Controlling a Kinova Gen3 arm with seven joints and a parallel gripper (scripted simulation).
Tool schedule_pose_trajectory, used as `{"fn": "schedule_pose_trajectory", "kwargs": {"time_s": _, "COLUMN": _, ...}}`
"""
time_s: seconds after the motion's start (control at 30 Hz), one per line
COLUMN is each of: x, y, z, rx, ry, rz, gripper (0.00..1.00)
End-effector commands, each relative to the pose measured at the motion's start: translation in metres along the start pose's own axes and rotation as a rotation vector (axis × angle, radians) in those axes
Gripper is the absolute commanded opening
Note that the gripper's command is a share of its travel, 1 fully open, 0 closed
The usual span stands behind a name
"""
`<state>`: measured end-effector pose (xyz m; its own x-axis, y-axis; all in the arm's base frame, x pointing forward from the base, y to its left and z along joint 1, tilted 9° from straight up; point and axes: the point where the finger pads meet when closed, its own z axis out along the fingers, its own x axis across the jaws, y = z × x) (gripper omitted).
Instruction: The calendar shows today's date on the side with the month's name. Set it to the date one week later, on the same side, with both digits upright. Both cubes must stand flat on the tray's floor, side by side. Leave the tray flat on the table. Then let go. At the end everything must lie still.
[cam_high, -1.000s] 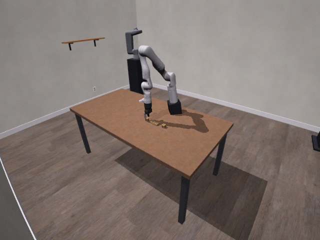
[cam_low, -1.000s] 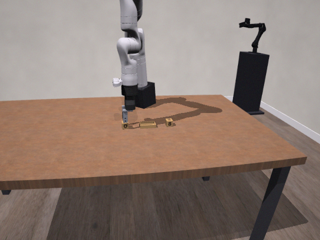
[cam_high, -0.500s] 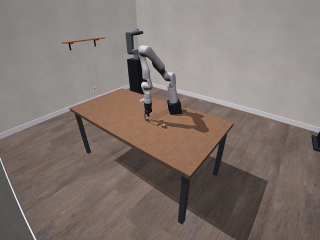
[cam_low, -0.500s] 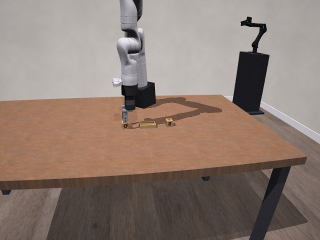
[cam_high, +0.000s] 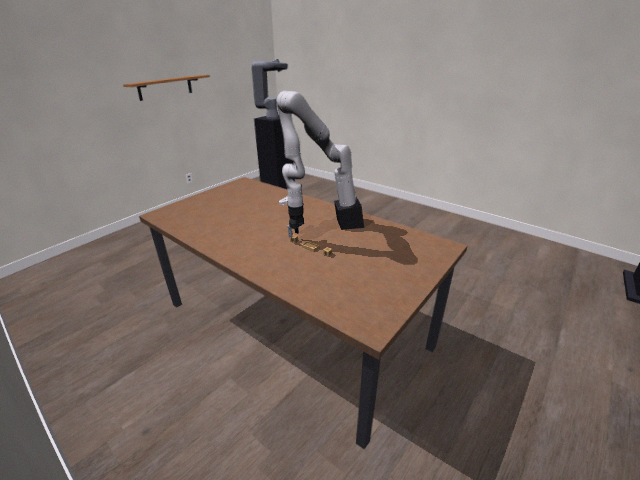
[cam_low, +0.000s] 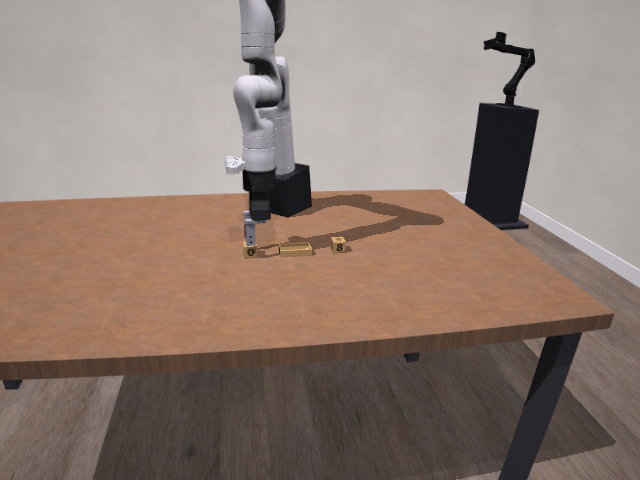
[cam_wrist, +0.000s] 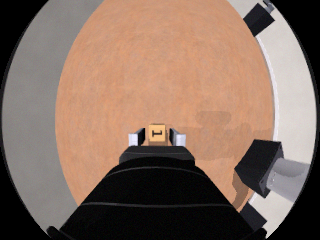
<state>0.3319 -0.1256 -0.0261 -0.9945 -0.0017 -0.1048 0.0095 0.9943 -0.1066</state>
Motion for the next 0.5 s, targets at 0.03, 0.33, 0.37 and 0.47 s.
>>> {"fn": "schedule_pose_trajectory", "kwargs": {"time_s": 0.03, "x": 0.000, "y": 0.000, "z": 0.002, "rx": 0.000, "ry": 0.000, "rz": 0.000, "gripper": 0.90}}
{"fn": "schedule_pose_trajectory", "kwargs": {"time_s": 0.33, "x": 0.000, "y": 0.000, "z": 0.012, "rx": 0.000, "ry": 0.000, "rz": 0.000, "gripper": 0.90}}
{"fn": "schedule_pose_trajectory", "kwargs": {"time_s": 0.37, "x": 0.000, "y": 0.000, "z": 0.014, "rx": 0.000, "ry": 0.000, "rz": 0.000, "gripper": 0.90}}
{"fn": "schedule_pose_trajectory", "kwargs": {"time_s": 0.47, "x": 0.000, "y": 0.000, "z": 0.019, "rx": 0.000, "ry": 0.000, "rz": 0.000, "gripper": 0.90}}
